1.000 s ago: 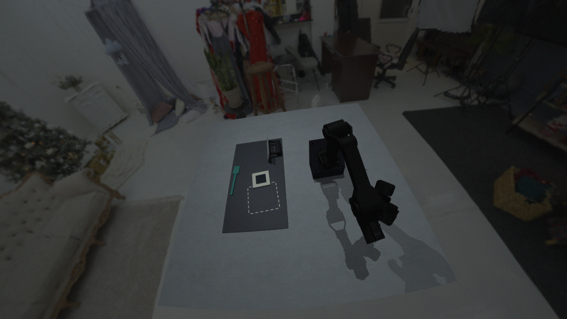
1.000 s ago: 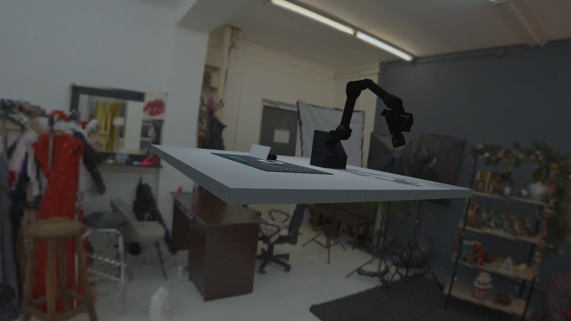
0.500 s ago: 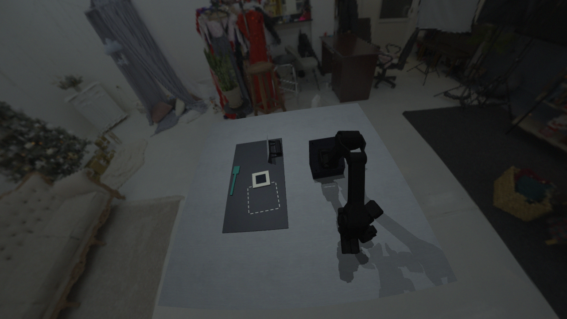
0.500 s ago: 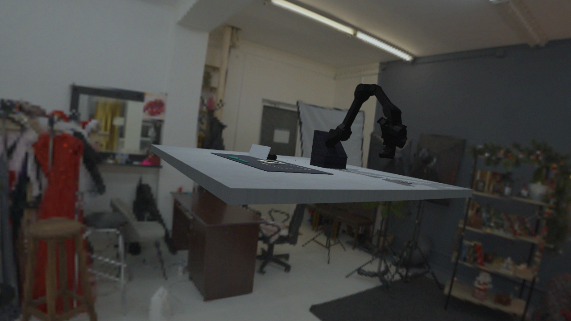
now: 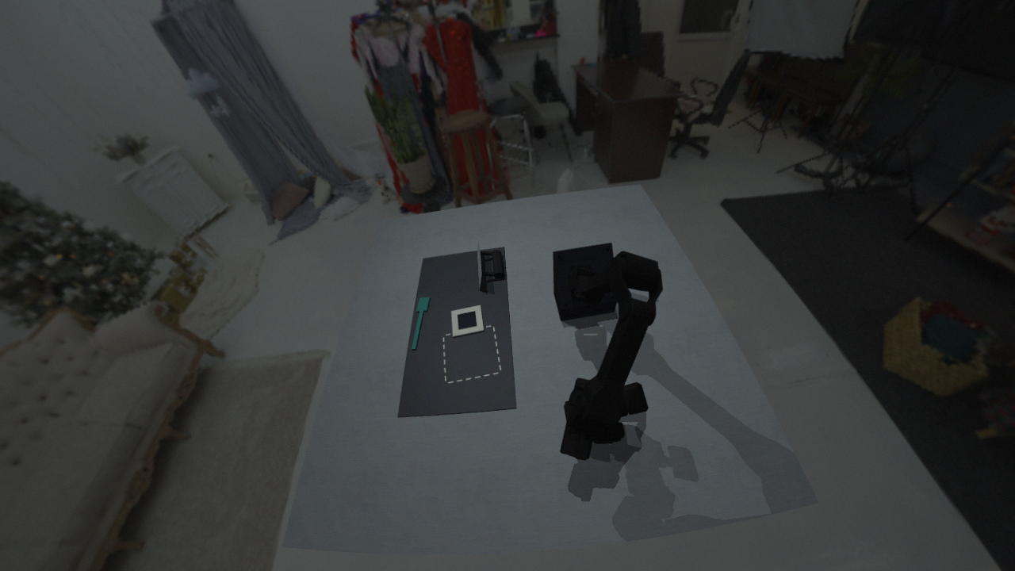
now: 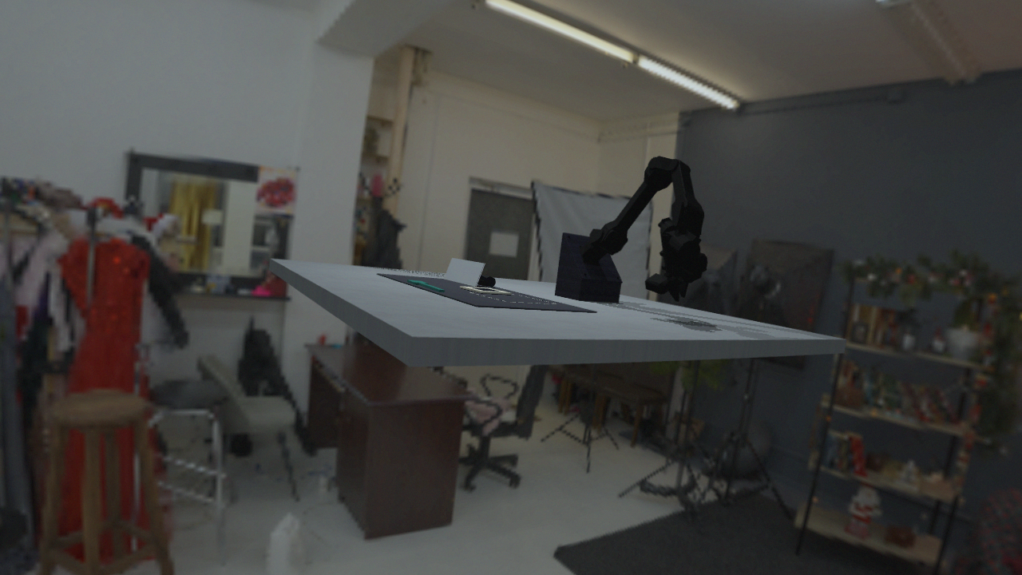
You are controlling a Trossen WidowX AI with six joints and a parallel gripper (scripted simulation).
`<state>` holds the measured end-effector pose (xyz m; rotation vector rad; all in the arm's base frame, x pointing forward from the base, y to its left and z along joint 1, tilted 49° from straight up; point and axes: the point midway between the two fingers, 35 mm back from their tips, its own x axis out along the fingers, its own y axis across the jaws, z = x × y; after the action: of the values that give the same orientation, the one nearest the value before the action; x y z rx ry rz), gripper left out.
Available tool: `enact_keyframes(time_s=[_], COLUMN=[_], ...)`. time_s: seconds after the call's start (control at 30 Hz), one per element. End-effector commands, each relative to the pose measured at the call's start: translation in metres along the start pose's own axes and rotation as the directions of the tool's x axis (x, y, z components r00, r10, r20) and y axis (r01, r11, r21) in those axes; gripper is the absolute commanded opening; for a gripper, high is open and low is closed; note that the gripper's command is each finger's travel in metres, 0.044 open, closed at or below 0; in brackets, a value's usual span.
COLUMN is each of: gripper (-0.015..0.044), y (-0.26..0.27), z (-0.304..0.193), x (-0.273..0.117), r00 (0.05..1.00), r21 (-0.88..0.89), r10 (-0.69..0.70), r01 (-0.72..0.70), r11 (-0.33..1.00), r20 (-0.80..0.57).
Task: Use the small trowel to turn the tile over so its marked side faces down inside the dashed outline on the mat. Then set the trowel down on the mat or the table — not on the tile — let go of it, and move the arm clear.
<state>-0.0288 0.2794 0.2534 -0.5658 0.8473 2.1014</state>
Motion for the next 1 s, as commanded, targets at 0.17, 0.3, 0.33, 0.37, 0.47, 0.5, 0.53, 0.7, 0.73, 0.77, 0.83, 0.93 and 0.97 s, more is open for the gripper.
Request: enact_keyframes(time_s=[0.17, 0.3, 0.33, 0.37, 0.47, 0.5, 0.53, 0.7, 0.73, 0.77, 0.83, 0.93, 0.97], gripper=[0.01, 0.01, 0.01, 0.01, 0.01, 0.01, 0.01, 0.01, 0.01, 0.01, 0.01, 0.01, 0.01], y=[-0.054, -0.081, -0.087, -0.094, -0.107, -0.111, -0.116, -0.143, -0.149, -0.154, -0.166, -0.182, -0.187], z=[-0.011, -0.018, -0.021, -0.023, -0.033, -0.036, -0.04, -0.056, -0.06, -0.065, -0.075, -0.091, -0.096], x=[-0.006, -0.013, -0.014, -0.016, -0.02, -0.022, -0.023, -0.031, -0.033, -0.035, -0.039, -0.045, -0.047], r00=[0.997, 0.993, 0.992, 0.99, 0.989, 0.989, 0.988, 0.982, 0.981, 0.979, 0.976, 0.971, 0.97], r21=[0.216, 0.32, 0.346, 0.372, 0.406, 0.419, 0.436, 0.558, 0.585, 0.612, 0.664, 0.737, 0.759], r10=[-0.076, -0.119, -0.129, -0.139, -0.147, -0.15, -0.155, -0.188, -0.196, -0.203, -0.217, -0.237, -0.243], r01=[0.074, 0.111, 0.119, 0.126, 0.13, 0.131, 0.133, 0.152, 0.157, 0.16, 0.166, 0.171, 0.172], r11=[0.974, 0.941, 0.931, 0.92, 0.905, 0.898, 0.89, 0.815, 0.796, 0.774, 0.729, 0.654, 0.628], r20=[0.003, 0.007, 0.007, 0.007, 0.012, 0.014, 0.015, 0.007, 0.004, 0.001, -0.006, -0.016, -0.019])
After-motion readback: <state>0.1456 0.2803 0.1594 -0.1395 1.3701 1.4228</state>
